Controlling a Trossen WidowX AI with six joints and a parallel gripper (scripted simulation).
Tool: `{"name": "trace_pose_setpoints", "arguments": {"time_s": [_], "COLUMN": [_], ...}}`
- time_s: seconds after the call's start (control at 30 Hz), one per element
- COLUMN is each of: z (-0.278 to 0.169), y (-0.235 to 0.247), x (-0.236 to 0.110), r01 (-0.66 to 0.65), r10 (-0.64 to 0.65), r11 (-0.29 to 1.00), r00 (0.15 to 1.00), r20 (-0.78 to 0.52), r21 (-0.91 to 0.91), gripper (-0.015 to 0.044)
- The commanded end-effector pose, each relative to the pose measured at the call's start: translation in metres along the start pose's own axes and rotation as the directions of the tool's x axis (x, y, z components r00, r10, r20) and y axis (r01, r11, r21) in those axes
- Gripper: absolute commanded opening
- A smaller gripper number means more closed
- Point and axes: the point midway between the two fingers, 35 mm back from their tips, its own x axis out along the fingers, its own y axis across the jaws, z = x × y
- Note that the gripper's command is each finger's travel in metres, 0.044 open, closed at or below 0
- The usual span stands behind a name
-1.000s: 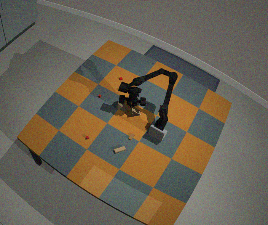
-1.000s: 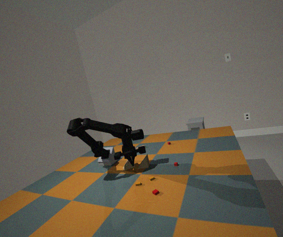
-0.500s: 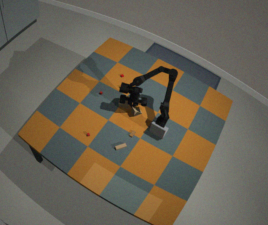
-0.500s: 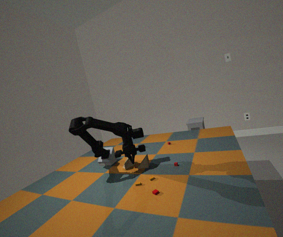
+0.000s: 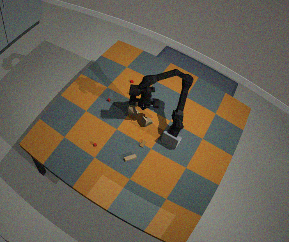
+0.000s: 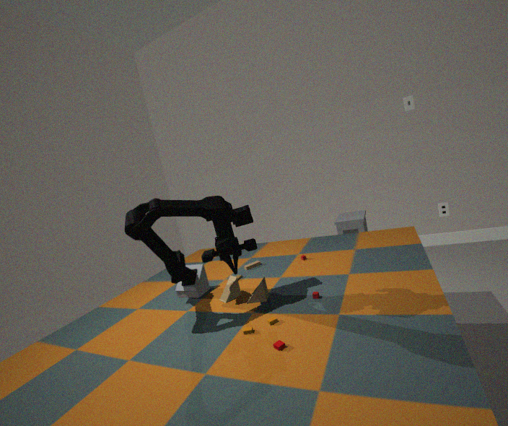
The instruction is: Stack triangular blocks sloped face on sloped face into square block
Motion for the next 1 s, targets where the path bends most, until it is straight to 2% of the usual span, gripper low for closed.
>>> {"name": "trace_pose_setpoints", "arguments": {"time_s": [0.0, 0.17, 0.27, 0.37, 0.5, 0.63, 0.73, 0.83, 0.9, 0.97], "z": [0.000, 0.000, -0.005, -0.010, -0.018, -0.025, -0.030, -0.035, -0.037, -0.037], "y": [-0.002, 0.000, -0.003, -0.007, -0.014, -0.020, -0.026, -0.031, -0.033, -0.034], "x": [-0.001, -0.003, -0.005, -0.007, -0.009, -0.011, -0.013, -0.014, -0.015, -0.015], "r01": [0.013, -0.005, -0.003, -0.002, -0.005, -0.011, -0.017, -0.025, -0.028, -0.028], "r10": [-0.013, 0.005, 0.002, -0.001, -0.007, -0.013, -0.018, -0.024, -0.026, -0.027], "r11": [1.000, 1.000, 0.968, 0.842, 0.548, 0.158, -0.157, -0.455, -0.571, -0.584], "r00": [1.000, 1.000, 1.000, 1.000, 1.000, 1.000, 1.000, 1.000, 1.000, 1.000], "r20": [-0.004, 0.001, -0.002, -0.006, -0.010, -0.013, -0.015, -0.016, -0.016, -0.016], "r21": [0.001, -0.012, -0.250, -0.539, -0.836, -0.987, -0.988, -0.890, -0.821, -0.811], "gripper": [0.0053, 0.0184, 0.0263, 0.0341, 0.0440, 0.0440, 0.0440, 0.0440, 0.0440, 0.0440]}}
